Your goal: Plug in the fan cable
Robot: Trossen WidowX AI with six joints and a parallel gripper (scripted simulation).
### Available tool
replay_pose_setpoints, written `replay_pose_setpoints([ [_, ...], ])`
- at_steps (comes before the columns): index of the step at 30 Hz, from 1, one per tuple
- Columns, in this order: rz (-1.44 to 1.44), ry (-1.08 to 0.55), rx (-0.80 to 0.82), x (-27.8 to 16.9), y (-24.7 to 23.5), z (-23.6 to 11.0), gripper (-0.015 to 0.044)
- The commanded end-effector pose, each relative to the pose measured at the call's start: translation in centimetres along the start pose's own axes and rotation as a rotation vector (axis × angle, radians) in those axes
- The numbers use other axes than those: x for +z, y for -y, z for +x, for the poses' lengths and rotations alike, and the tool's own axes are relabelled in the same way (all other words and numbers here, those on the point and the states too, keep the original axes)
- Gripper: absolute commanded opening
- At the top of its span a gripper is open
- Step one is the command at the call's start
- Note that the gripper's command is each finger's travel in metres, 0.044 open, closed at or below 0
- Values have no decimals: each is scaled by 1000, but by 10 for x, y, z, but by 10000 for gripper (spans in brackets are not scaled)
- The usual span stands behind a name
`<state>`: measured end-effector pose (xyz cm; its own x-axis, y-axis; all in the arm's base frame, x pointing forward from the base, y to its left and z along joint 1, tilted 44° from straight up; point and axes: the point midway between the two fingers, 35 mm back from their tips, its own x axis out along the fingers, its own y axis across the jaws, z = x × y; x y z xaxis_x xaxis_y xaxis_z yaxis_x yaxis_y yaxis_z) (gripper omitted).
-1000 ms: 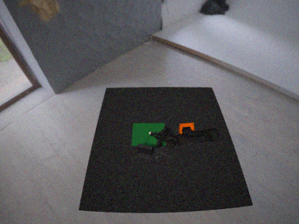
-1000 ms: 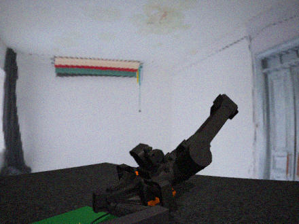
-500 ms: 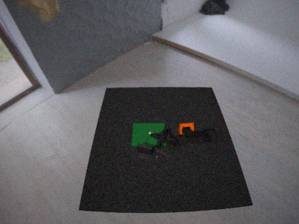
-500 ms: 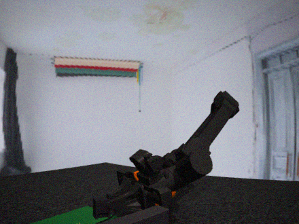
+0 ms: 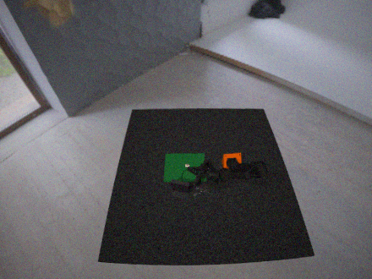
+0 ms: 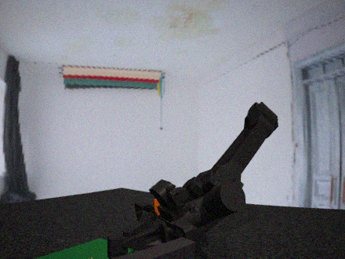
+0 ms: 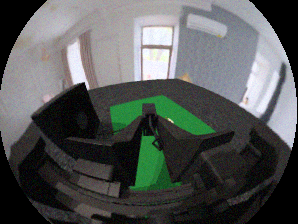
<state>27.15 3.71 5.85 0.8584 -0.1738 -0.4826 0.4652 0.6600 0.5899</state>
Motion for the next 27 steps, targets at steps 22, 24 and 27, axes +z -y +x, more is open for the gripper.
replay_pose_setpoints([
  [22, 6, 2, -2, -22, 0, 4, 0],
  [24, 6, 2, -2, -23, 0, 5, 0],
  [27, 6, 2, -2, -26, 0, 5, 0],
])
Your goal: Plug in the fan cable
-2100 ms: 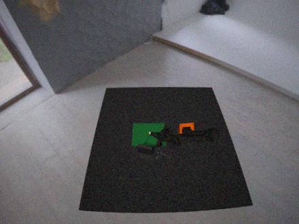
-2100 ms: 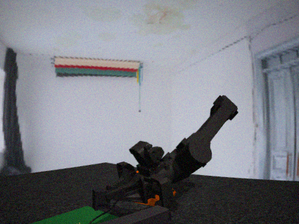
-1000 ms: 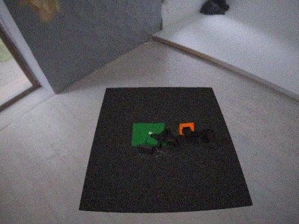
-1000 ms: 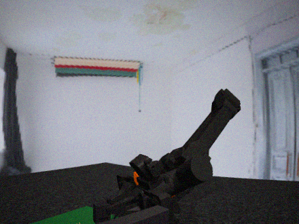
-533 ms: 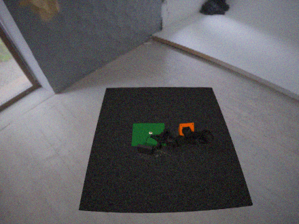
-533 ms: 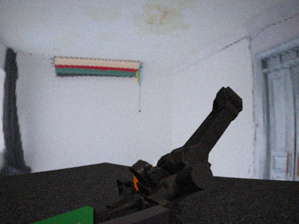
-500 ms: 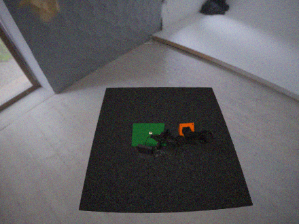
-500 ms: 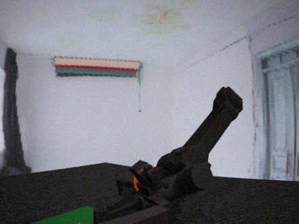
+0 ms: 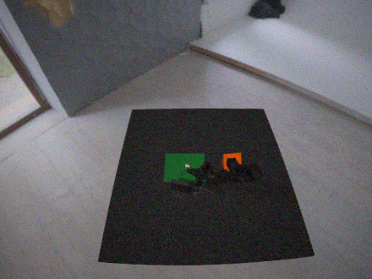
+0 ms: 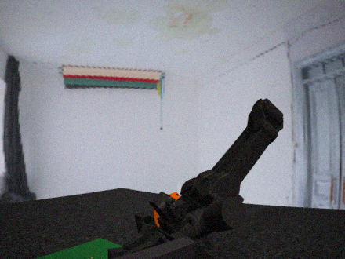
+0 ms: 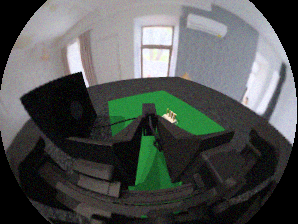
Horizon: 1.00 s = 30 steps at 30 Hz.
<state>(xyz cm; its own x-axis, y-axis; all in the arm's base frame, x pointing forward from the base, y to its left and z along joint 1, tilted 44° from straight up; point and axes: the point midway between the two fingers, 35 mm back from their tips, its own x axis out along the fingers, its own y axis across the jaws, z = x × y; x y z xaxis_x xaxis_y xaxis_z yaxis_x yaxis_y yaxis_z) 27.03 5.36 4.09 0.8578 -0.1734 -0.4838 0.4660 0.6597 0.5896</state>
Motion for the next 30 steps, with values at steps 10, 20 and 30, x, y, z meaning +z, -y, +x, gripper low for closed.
replay_pose_setpoints([
  [10, 5, 3, -2, -11, 0, 2, 0],
  [20, 6, 3, -2, -20, 0, 4, 0],
  [30, -1, -1, -2, -19, 1, 4, 0],
])
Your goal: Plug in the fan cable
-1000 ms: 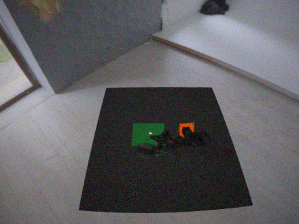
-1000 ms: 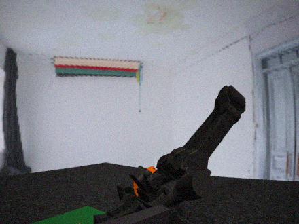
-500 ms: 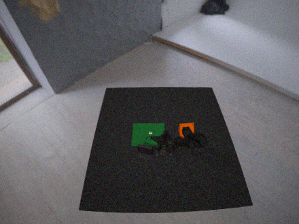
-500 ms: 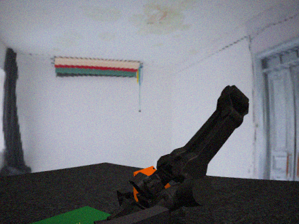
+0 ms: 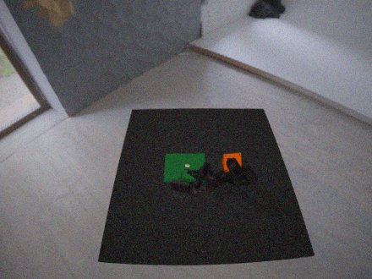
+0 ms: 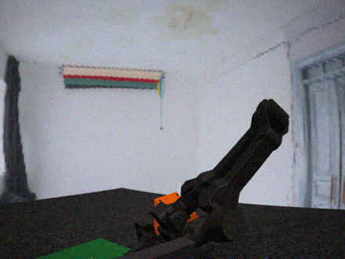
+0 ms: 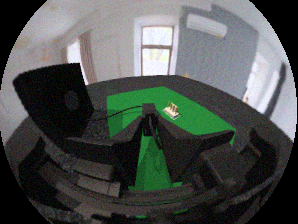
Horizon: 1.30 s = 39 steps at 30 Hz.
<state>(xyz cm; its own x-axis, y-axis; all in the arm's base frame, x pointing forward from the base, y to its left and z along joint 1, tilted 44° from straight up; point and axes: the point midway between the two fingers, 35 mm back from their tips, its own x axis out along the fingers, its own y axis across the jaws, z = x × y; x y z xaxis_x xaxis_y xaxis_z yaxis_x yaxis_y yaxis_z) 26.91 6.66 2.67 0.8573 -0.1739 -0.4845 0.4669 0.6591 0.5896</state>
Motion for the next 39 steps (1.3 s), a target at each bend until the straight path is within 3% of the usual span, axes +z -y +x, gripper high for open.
replay_pose_setpoints([
  [1, -2, -1, -1, 0, 0, 0, 0],
  [36, -2, -1, -1, 0, 0, 0, 0],
  [39, 0, 0, 0, 0, 0, 0, 79],
])
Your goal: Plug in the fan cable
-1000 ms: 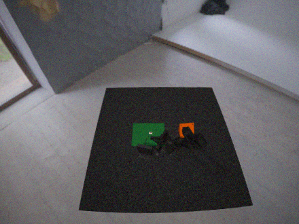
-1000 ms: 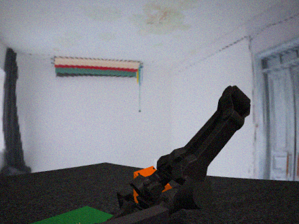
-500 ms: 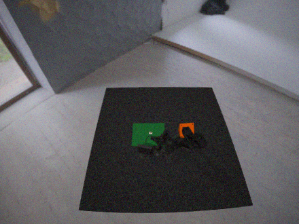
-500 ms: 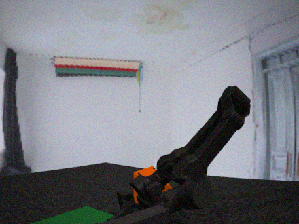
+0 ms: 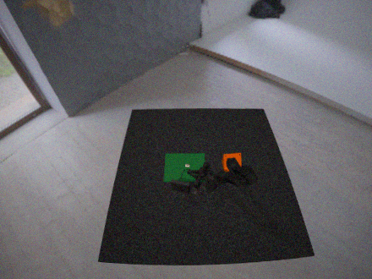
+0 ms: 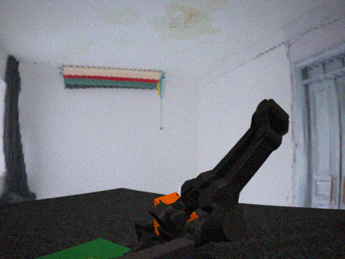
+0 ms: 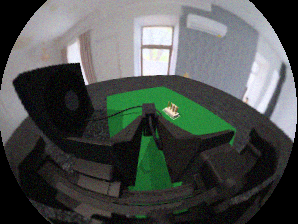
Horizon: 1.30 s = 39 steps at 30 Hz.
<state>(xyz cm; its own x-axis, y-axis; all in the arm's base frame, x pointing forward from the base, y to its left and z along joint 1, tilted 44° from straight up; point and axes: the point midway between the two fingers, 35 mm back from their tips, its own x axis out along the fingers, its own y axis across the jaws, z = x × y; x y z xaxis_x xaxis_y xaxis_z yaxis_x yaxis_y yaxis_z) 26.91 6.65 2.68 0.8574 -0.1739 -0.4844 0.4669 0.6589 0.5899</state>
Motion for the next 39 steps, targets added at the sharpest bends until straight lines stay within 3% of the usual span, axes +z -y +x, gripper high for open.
replay_pose_setpoints([
  [1, 0, 0, 0, 0, 0, 0, 105],
  [3, 0, 0, 0, 0, 0, 0, 140],
  [28, 0, 0, 0, 0, 0, 0, 140],
  [39, 5, -8, -8, 5, -10, -25, 140],
])
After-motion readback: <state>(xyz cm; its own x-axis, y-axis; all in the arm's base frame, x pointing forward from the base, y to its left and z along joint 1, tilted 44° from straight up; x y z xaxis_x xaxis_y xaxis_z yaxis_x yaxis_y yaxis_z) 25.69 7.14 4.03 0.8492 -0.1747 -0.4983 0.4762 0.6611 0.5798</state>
